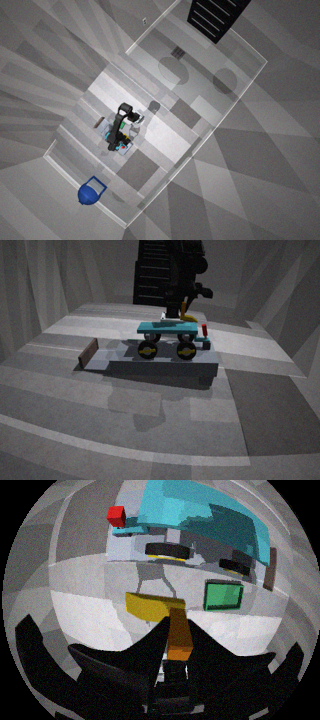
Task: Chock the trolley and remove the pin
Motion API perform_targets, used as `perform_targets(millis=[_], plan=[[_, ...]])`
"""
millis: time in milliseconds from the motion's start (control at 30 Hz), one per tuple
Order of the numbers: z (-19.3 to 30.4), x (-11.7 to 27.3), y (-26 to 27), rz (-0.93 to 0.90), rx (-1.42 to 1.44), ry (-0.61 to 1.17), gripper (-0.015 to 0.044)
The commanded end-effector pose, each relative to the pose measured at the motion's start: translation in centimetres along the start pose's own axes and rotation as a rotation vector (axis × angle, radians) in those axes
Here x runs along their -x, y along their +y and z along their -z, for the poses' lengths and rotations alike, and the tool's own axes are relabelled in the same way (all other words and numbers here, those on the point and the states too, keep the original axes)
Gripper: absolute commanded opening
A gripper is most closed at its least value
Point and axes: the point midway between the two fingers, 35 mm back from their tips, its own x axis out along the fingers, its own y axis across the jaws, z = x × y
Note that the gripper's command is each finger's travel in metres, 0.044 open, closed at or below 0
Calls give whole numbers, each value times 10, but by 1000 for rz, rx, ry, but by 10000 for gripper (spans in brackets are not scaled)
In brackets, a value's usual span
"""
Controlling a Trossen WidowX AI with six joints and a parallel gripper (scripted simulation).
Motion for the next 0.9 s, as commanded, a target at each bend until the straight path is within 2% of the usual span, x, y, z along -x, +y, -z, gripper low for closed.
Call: perform_targets(millis=[0,867], plan=[[-2,-2,-13,-1,1,4,0],[-15,-10,-103,8,1,2,0]])
